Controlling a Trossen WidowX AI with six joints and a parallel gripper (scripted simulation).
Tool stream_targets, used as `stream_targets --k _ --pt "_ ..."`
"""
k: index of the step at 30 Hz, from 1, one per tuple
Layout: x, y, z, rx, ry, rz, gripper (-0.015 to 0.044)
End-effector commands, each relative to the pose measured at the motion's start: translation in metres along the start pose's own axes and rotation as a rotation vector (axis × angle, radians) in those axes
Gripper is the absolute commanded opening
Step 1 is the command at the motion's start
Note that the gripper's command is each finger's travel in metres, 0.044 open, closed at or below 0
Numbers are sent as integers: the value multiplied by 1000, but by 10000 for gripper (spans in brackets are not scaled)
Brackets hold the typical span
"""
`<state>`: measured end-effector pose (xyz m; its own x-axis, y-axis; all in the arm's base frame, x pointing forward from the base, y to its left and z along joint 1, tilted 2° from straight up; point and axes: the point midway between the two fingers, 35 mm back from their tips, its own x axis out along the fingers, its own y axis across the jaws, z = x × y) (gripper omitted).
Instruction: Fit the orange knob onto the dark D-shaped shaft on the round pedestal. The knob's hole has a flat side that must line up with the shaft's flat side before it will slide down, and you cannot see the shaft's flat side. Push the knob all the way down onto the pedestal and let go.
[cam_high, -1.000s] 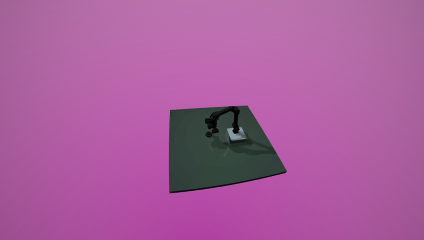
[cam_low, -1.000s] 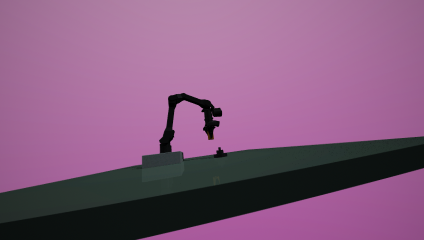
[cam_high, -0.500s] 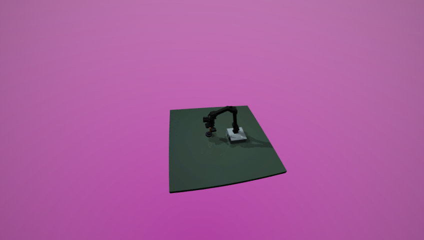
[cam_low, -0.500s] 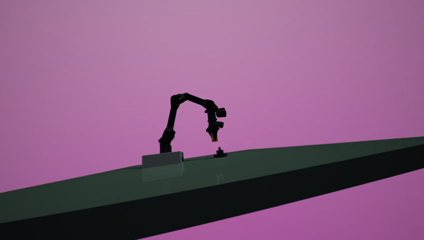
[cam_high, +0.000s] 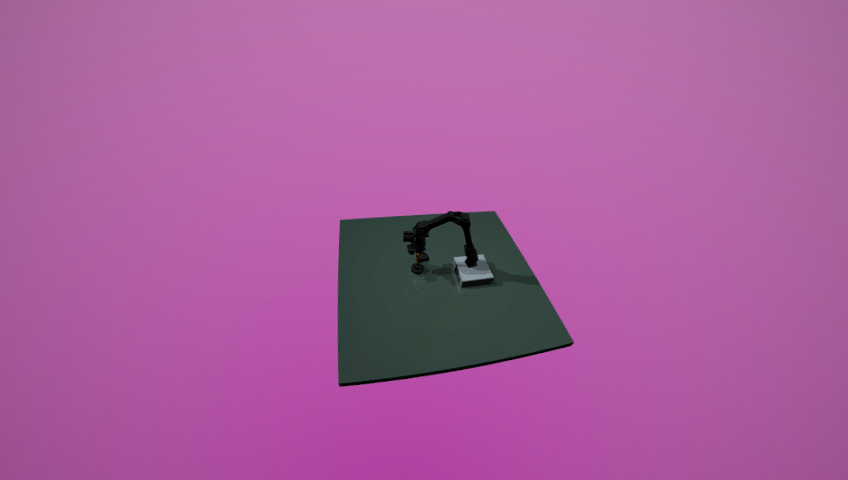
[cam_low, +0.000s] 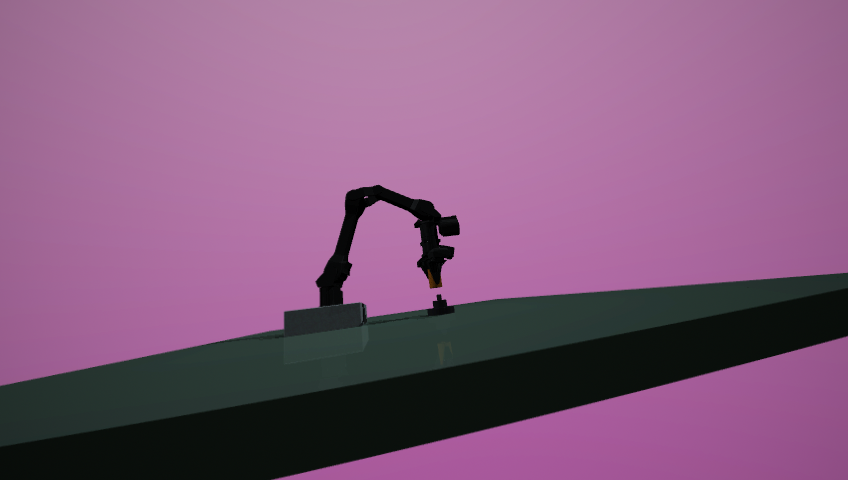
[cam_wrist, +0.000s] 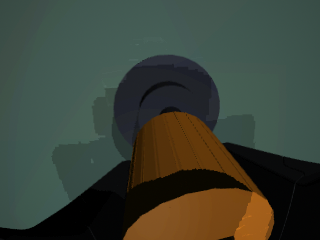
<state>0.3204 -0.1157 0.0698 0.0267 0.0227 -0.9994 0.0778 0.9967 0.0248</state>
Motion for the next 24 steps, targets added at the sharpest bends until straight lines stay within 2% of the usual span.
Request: stream_targets --k 1,10,24 --pt "0 -3 3 -6 -13 -7 0" --pt "23 -3 3 -6 -13 -7 0" --pt "18 -5 7 -3 -13 -7 0"
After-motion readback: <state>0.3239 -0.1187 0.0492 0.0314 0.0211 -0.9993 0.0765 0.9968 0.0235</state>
